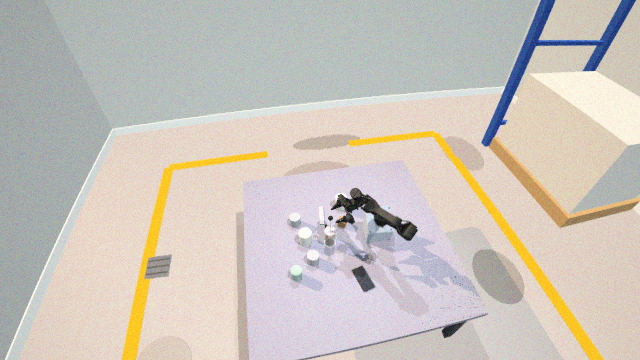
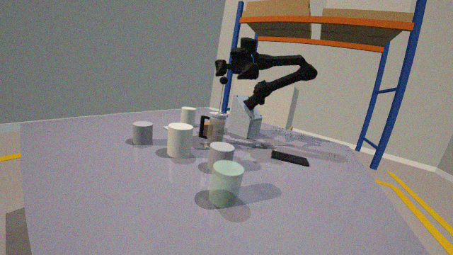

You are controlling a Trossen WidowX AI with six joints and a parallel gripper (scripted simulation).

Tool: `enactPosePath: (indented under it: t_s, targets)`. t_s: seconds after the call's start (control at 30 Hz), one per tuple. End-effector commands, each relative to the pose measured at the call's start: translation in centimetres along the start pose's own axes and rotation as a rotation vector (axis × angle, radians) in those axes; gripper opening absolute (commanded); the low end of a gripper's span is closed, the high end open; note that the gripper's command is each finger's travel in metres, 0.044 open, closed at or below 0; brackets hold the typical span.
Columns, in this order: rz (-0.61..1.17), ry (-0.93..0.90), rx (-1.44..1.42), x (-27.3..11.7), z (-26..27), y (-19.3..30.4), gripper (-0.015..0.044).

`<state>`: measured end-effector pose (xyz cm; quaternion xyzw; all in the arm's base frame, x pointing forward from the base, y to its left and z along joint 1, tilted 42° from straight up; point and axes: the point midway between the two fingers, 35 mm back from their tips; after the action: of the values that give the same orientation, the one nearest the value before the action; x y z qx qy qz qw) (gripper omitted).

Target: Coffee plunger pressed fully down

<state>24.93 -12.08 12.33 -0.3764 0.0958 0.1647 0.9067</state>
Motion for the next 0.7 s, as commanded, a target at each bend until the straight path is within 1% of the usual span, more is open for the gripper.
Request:
enactPosePath:
  t_s: [0.0, 0.43, 0.67]
  targets:
    - [0.004, 0.005, 0.013, 0.8, -0.2, 0.2, 0.044]
    - [-0.005, 0.0, 0.015, 2.6, 0.0, 0.2, 0.044]
    - [-0.005, 0.0, 0.015, 2.6, 0.0, 0.2, 0.0256]
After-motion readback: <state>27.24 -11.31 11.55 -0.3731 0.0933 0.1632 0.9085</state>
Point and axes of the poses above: the point midway between the two fingers, 35 mm back from their tips, its own x axis out along the fingers, its own z axis across the jaws, y = z × x, and after that the axes turned 4 degrees about x, right-handed
